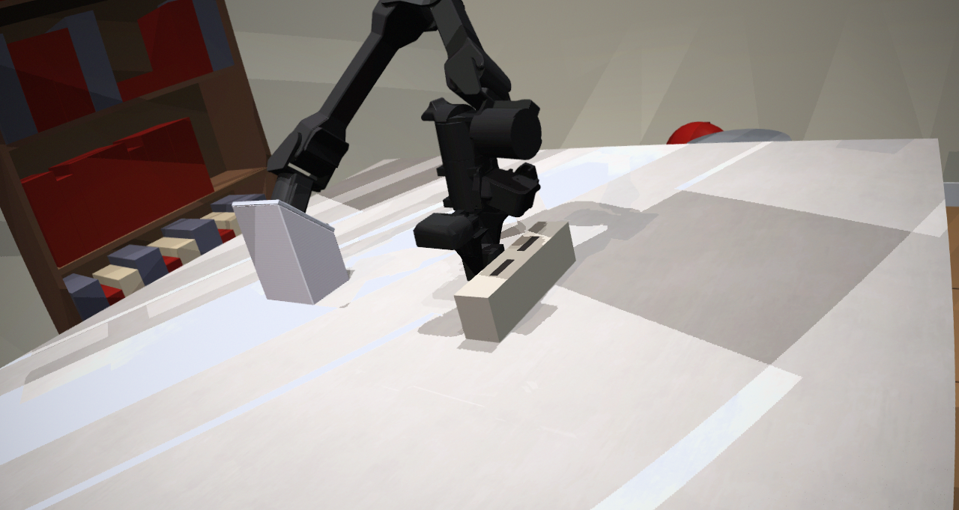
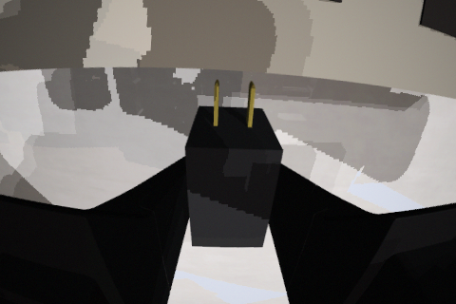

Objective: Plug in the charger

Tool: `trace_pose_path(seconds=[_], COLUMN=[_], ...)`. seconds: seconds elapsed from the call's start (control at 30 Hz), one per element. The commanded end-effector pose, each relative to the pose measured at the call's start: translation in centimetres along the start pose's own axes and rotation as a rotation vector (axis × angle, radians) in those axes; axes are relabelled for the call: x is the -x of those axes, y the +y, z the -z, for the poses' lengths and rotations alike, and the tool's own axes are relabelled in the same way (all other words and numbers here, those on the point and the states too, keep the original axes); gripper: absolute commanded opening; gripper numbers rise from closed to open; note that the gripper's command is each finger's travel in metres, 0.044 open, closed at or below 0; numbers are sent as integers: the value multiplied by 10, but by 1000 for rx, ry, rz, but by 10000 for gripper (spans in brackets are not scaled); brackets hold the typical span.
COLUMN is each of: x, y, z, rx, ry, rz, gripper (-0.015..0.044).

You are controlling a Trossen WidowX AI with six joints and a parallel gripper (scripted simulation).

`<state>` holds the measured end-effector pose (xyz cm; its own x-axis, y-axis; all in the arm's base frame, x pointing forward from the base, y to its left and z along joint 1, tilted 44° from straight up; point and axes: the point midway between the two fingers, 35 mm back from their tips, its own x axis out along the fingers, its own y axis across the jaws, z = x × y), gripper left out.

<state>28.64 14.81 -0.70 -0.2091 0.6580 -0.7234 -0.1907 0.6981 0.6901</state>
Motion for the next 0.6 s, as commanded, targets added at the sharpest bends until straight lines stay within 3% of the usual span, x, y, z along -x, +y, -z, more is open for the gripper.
trace_pose_path(seconds=[0.0,0.57], x=[0,0], y=[0,0], z=[-2,-5], rx=[-9,-8], ry=[0,0], rz=[-5,-5], gripper=[0,0])
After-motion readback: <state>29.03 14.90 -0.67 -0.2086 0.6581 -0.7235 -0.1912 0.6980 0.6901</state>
